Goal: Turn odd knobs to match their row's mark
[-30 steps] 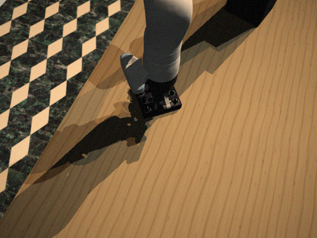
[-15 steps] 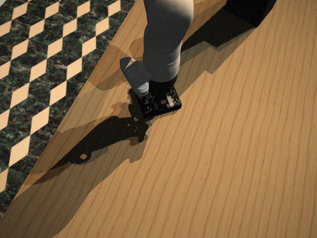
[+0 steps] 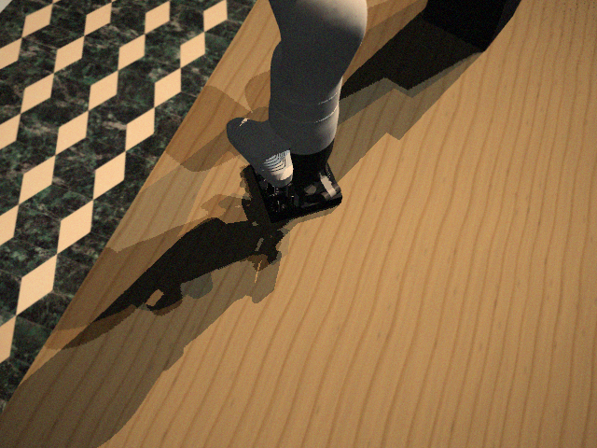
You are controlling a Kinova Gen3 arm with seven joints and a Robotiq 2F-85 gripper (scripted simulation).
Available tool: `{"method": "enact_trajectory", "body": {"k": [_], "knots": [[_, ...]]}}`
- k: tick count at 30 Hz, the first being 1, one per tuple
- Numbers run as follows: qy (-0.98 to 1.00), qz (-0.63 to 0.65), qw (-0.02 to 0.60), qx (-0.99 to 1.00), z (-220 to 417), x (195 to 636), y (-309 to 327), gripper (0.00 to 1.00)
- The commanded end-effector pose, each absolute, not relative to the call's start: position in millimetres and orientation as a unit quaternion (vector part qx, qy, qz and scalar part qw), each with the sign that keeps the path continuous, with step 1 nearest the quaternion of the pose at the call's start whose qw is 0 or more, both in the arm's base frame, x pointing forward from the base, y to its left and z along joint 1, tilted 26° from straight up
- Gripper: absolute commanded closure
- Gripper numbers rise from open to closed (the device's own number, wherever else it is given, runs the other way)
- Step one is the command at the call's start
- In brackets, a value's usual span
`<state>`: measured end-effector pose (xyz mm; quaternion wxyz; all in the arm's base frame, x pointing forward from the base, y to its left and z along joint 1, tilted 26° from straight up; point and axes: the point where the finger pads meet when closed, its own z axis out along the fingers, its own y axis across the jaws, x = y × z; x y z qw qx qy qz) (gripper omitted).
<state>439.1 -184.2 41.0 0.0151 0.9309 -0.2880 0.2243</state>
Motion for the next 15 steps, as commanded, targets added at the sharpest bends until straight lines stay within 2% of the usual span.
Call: {"method": "enact_trajectory", "body": {"k": [1, 15], "knots": [[-0.256, 0.225, 0.024, 0.94, 42.3, 441.2, -184.7, 0.92], [-0.141, 0.221, 0.051, 0.964, 42.4, 441.3, -184.7, 0.92]]}}
